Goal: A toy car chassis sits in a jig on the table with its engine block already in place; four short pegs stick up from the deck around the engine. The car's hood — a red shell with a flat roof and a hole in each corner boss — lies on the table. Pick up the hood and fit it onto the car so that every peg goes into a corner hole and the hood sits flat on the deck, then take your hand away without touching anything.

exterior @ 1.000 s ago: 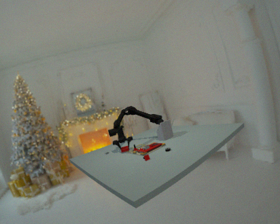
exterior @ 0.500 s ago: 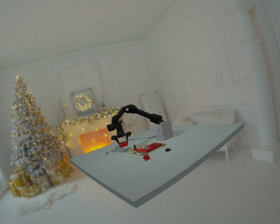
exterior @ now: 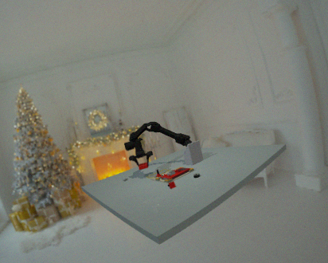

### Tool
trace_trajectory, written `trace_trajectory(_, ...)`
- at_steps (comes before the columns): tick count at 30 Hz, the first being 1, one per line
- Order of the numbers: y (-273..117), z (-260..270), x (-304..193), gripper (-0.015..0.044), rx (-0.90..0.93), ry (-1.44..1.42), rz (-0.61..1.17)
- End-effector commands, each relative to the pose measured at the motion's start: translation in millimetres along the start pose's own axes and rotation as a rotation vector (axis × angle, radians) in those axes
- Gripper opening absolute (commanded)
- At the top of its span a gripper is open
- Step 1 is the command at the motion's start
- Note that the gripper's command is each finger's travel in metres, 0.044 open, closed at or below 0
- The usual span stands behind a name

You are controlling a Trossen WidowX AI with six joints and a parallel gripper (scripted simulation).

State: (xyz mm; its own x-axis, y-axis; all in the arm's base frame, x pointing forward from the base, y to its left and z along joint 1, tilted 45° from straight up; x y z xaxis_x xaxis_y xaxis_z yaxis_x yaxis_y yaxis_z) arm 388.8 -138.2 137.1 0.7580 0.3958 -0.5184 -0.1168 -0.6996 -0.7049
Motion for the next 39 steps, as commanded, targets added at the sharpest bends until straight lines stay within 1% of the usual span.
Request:
trace_trajectory(1,0.5,6.8,7.1,0.0000,0.003,0.027,-0.002)
trace_trajectory(20,-4.1,63.7,56.7,0.0000,0.018,0.298,-0.019)
trace_trajectory(39,-7.4,126.1,92.1,0.0000,0.024,0.566,-0.017)
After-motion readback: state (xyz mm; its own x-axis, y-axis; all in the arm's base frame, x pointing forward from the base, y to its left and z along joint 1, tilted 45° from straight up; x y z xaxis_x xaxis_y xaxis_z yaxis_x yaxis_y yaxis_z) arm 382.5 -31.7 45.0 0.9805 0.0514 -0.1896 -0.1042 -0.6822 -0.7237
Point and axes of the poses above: the point midway between the two fingers, 35 mm back from their tips, its own y axis out along the fingers, its own z axis across the jaws, x = y × z, the point moved 5 cm from there along -y, back along the fingers, and after that the axes turned 8 degrees about y, right-handed, at the moved point
